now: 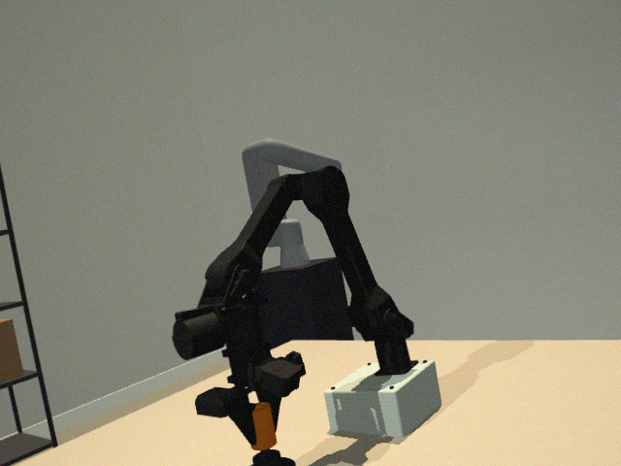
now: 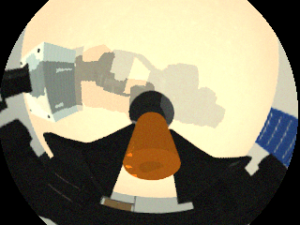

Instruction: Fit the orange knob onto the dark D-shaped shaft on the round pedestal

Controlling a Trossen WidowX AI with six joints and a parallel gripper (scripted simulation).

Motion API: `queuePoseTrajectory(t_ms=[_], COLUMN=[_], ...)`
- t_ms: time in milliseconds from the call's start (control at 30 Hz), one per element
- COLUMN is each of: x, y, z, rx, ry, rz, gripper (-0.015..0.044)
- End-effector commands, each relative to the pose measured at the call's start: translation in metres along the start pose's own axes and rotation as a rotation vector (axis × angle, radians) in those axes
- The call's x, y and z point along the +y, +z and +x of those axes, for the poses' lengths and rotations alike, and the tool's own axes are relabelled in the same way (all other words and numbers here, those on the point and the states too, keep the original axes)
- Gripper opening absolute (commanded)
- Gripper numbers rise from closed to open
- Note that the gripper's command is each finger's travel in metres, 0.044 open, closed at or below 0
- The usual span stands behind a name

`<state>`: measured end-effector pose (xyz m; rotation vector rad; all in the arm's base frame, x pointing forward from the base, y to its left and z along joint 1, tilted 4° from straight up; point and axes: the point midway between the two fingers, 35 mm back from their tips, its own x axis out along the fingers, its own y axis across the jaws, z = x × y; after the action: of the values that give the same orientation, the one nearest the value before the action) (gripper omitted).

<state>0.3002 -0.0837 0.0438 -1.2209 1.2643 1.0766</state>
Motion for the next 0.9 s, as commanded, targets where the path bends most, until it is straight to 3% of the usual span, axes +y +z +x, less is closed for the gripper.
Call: queuePoseTrajectory(t_ms=[0,200,433,867], x=[-0.0018,-0.0034,-0.0057,-0.0051], y=[0.0000,-0.0002,-0.0006,-0.0007], z=[-0.0012,-0.0050,-0.0060,-0.0005], rx=[-0.001,-0.001,-0.001,-0.001], ry=[-0.005,-0.005,-0.005,-0.005], rz=[-0.004,-0.013,-0.213,-0.213], gripper=[0.0000,0.0000,0.0000,0.0000])
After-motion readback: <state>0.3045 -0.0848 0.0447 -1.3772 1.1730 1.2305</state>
